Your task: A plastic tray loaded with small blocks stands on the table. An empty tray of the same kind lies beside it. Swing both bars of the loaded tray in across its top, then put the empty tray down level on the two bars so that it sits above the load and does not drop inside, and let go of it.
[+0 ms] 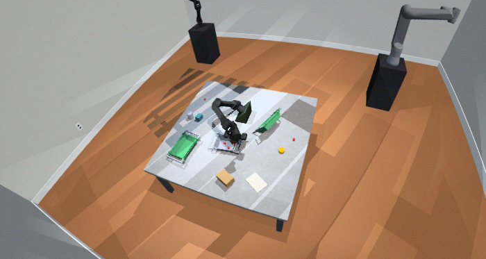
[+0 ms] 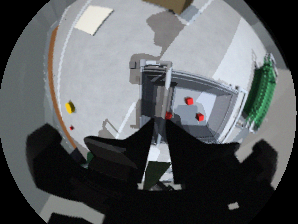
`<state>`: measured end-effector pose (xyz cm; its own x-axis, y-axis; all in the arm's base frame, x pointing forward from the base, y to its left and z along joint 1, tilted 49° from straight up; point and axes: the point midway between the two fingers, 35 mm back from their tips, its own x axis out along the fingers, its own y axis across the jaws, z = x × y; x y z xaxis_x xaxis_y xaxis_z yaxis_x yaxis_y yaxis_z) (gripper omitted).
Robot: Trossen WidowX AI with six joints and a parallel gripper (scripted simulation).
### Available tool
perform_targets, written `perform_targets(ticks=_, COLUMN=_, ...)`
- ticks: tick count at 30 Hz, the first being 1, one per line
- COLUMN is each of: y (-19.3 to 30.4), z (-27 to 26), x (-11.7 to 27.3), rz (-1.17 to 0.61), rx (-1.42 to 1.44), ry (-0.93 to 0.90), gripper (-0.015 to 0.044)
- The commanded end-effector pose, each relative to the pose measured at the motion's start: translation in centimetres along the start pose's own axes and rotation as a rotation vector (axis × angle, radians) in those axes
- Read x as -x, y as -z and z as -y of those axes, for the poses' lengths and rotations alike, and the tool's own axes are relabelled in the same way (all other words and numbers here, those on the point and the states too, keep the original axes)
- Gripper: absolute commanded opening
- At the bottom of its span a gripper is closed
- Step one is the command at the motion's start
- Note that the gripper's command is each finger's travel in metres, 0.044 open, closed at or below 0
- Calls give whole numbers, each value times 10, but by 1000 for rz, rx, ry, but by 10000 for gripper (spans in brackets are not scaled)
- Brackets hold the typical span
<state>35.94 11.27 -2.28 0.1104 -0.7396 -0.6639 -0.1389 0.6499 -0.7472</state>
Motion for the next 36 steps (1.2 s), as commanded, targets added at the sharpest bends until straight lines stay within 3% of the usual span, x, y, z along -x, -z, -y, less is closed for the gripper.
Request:
perform_targets(ticks=1, y=1, z=1, x=-2, rz=-3, rx=5, ry=2, gripper=83)
perform_targets(ticks=18, y=0, z=0, x=0, rz=-2, rx=7, ry=2, gripper=83)
perform_targets(ticks=28, y=2, z=0, x=88, rz=23, rx=106, ry=4, gripper=83)
perform_targets(ticks=29, y=-2, z=4, x=59, rz=14, rx=78, ry=6, gripper=83)
perform_targets(ticks=36, y=-19, z=100, x=40, rz=9, rx=51, ry=-18, gripper=83)
